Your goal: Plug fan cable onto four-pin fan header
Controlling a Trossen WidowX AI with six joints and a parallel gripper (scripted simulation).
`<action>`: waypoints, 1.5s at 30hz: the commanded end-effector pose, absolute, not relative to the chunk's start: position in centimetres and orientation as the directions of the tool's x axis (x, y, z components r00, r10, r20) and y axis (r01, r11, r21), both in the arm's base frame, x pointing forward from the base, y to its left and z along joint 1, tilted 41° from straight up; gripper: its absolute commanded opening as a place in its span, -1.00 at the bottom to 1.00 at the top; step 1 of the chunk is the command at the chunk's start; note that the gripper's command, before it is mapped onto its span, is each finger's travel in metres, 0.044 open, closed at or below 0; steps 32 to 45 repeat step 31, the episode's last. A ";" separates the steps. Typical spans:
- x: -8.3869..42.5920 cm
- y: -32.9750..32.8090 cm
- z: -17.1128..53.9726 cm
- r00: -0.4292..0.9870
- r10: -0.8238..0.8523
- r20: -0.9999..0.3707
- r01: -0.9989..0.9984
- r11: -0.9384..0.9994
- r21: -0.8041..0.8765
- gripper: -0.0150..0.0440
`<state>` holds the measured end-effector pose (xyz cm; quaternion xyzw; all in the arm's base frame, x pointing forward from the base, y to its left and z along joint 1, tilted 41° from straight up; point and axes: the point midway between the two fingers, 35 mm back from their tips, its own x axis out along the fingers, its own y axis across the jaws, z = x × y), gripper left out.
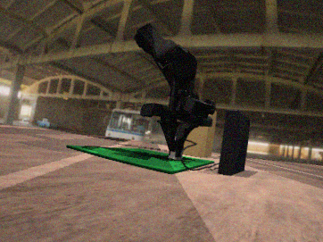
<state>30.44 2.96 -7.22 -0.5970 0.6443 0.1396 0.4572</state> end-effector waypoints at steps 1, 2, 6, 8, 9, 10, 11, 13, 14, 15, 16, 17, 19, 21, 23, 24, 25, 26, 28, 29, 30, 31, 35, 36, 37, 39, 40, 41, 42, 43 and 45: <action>30.5 3.0 -7.2 0.131 -0.642 -0.756 -0.896 0.249 -0.367 0.04; 30.5 3.0 -7.2 0.131 -0.642 -0.756 -0.896 0.249 -0.367 0.13; 30.5 3.0 -7.2 0.131 -0.642 -0.756 -0.896 0.249 -0.367 0.39; 30.5 3.2 -7.0 0.131 -0.641 -0.756 -0.896 0.249 -0.367 0.39; 30.4 3.8 -6.3 0.132 -0.641 -0.756 -0.896 0.249 -0.367 0.39; 30.2 4.8 -5.2 0.132 -0.641 -0.756 -0.897 0.248 -0.367 0.39; 30.0 5.8 -4.0 0.133 -0.642 -0.755 -0.897 0.247 -0.367 0.39; 29.7 6.6 -3.1 0.133 -0.643 -0.755 -0.897 0.246 -0.368 0.39; 29.7 6.6 -3.1 0.133 -0.643 -0.755 -0.897 0.246 -0.368 0.39; 29.7 6.6 -3.1 0.133 -0.643 -0.755 -0.897 0.246 -0.368 0.39; 29.7 6.6 -3.1 0.133 -0.643 -0.755 -0.897 0.246 -0.368 0.39; 29.7 6.6 -3.1 0.133 -0.643 -0.755 -0.897 0.246 -0.368 0.39; 29.6 6.0 -2.5 0.133 -0.642 -0.755 -0.897 0.246 -0.367 0.39; 29.3 4.3 -1.0 0.132 -0.640 -0.757 -0.898 0.246 -0.365 0.39; 28.7 2.4 0.5 0.132 -0.640 -0.757 -0.898 0.246 -0.365 0.39; 28.3 1.4 1.3 0.132 -0.641 -0.756 -0.898 0.245 -0.365 0.39; 27.9 0.5 2.0 0.132 -0.642 -0.756 -0.898 0.245 -0.365 0.39; 27.4 -0.4 2.6 0.132 -0.643 -0.755 -0.898 0.245 -0.365 0.39; 26.5 -2.0 3.6 0.131 -0.646 -0.752 -0.898 0.244 -0.366 0.39; 26.2 -2.4 3.9 0.131 -0.647 -0.751 -0.898 0.244 -0.367 0.39; 26.1 -2.5 4.0 0.131 -0.647 -0.751 -0.898 0.243 -0.367 0.39; 26.1 -2.5 4.0 0.131 -0.647 -0.751 -0.898 0.243 -0.367 0.39; 26.1 -2.5 4.0 0.131 -0.647 -0.751 -0.898 0.243 -0.367 0.39; 26.1 -2.5 4.0 0.131 -0.647 -0.751 -0.898 0.243 -0.367 0.39; 26.1 -2.5 4.0 0.131 -0.647 -0.751 -0.898 0.243 -0.367 0.39; 26.1 -2.5 4.0 0.131 -0.647 -0.751 -0.898 0.243 -0.367 0.39; 26.1 -2.5 4.0 0.131 -0.647 -0.751 -0.898 0.243 -0.367 0.39; 26.1 -2.5 4.0 0.131 -0.647 -0.751 -0.898 0.243 -0.367 0.39; 26.1 -2.5 4.0 0.131 -0.647 -0.751 -0.898 0.243 -0.367 0.39; 26.1 -2.5 4.0 0.131 -0.647 -0.751 -0.898 0.243 -0.367 0.39; 26.1 -2.5 4.0 0.131 -0.647 -0.751 -0.898 0.243 -0.367 0.39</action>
